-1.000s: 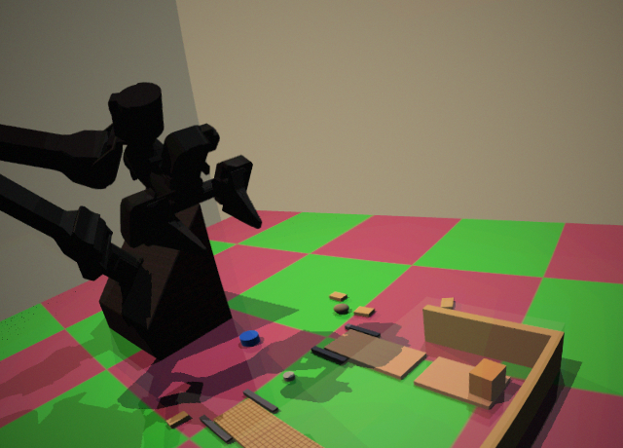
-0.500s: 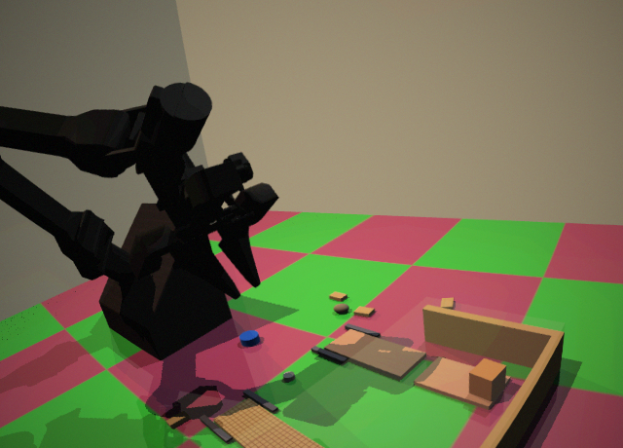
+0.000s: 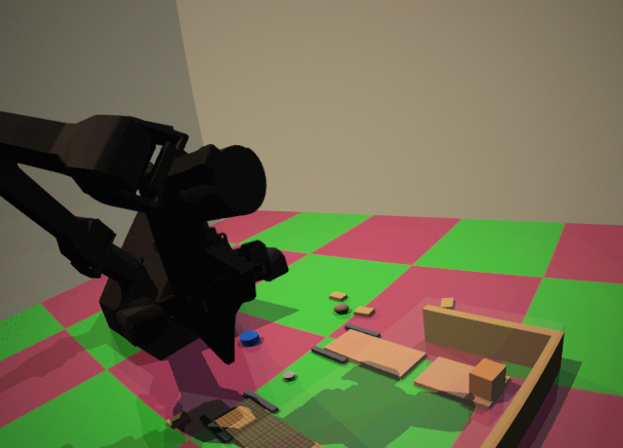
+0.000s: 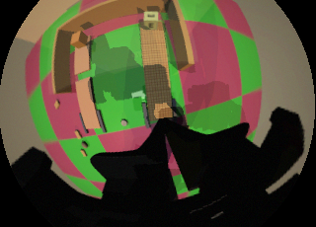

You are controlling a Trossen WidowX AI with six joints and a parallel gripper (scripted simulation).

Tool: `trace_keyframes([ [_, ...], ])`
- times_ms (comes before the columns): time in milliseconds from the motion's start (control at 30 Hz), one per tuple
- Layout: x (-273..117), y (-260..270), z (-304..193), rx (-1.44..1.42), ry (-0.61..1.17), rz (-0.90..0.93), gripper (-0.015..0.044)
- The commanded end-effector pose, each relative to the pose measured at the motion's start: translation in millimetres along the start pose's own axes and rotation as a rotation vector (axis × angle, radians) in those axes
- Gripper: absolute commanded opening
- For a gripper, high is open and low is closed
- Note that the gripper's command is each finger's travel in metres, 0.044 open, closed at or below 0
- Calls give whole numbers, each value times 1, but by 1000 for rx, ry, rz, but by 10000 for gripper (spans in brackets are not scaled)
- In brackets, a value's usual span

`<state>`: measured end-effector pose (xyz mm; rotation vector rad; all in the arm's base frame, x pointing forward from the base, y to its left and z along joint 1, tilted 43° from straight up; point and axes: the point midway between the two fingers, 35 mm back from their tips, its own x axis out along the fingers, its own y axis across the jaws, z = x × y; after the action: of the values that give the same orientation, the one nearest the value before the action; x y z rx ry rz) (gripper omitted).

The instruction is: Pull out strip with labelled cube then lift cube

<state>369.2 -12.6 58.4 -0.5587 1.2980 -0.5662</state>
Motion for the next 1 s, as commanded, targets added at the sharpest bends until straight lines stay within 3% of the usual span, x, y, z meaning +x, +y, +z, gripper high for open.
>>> trace_keyframes([
  [0,11,-9,-2,24,105,-4,0],
  [967,48,-7,-3,24,104,-3,0],
])
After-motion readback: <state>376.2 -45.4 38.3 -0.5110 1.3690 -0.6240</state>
